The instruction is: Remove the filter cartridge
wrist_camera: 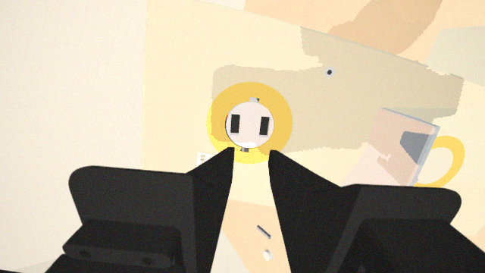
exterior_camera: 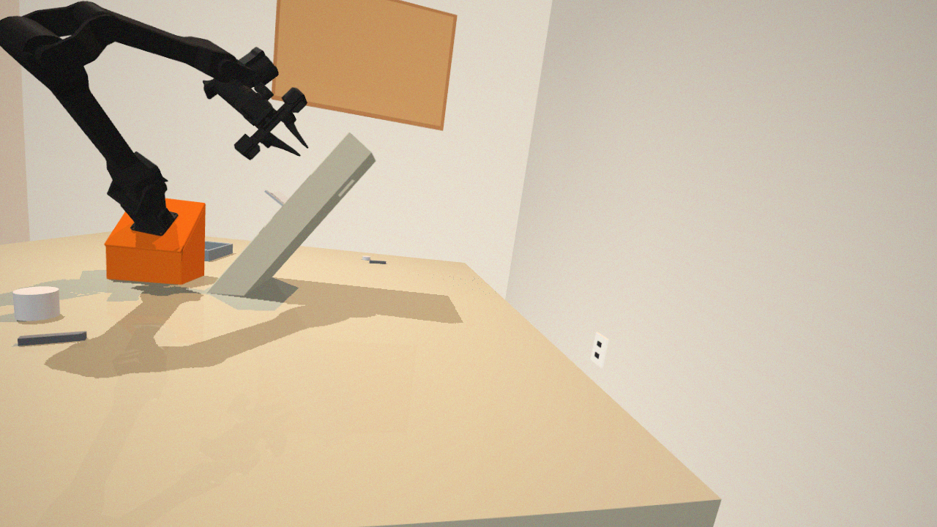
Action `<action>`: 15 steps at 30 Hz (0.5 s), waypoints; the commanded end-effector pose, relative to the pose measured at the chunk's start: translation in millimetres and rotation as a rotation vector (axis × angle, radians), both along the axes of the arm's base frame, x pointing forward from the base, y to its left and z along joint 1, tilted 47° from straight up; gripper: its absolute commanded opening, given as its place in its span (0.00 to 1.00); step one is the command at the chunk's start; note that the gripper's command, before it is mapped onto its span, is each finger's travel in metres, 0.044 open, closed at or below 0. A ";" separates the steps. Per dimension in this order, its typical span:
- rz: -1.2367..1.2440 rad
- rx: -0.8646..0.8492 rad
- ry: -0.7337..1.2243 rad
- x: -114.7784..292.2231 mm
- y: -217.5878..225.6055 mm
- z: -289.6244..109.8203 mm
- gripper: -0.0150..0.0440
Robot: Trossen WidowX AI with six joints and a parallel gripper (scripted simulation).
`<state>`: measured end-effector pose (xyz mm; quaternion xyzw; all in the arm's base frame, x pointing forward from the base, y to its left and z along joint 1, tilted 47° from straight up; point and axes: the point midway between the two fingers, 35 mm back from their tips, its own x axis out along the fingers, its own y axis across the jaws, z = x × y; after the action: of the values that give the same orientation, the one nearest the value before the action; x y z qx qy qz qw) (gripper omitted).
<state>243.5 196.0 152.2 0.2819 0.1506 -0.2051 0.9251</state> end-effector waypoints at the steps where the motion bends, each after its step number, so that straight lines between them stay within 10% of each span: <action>1: -0.001 0.002 -0.002 1.9 -0.5 -2.9 0.44; 15: -0.004 0.006 0.004 21.7 -5.7 -13.3 0.44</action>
<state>260.4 193.1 143.2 0.2883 0.1500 -0.2059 0.9231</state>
